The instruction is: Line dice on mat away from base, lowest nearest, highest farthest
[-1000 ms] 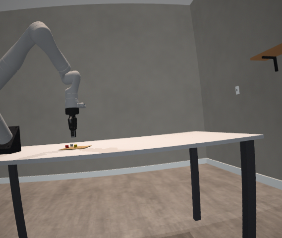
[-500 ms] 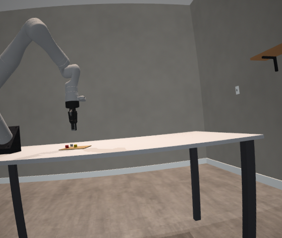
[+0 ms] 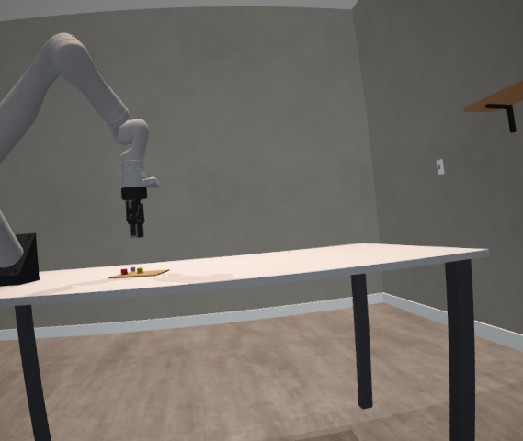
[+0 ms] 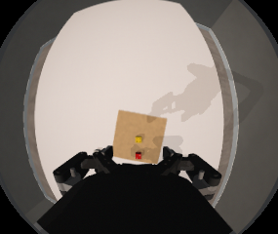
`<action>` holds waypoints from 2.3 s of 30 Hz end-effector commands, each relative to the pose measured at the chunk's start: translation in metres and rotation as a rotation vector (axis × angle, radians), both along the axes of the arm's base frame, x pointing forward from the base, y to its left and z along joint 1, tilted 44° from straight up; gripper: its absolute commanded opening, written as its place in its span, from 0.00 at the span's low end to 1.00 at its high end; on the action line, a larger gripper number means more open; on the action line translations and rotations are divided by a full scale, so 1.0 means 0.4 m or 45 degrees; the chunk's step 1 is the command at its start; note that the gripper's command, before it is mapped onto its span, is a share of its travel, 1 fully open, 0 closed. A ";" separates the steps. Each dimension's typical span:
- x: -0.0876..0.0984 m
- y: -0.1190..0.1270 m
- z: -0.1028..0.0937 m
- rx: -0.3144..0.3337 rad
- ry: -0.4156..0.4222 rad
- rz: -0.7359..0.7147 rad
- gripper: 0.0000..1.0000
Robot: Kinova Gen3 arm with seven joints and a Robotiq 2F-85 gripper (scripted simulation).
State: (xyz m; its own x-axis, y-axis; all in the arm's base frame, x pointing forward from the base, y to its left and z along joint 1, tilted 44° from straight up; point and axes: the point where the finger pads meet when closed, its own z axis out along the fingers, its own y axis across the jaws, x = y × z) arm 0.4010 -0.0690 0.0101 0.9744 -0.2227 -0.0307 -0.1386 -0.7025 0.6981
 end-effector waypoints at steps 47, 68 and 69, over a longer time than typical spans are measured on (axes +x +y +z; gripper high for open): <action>-0.046 0.117 -0.131 -0.160 -0.601 -0.672 1.00; -0.077 0.193 -0.226 -0.296 -1.118 -1.196 1.00; -0.077 0.195 -0.229 -0.300 -1.136 -1.213 1.00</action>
State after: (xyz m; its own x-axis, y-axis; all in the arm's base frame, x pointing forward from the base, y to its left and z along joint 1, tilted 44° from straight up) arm 0.3717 0.0045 -0.0780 0.1077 -0.7422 0.6615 -0.9761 0.0473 0.2120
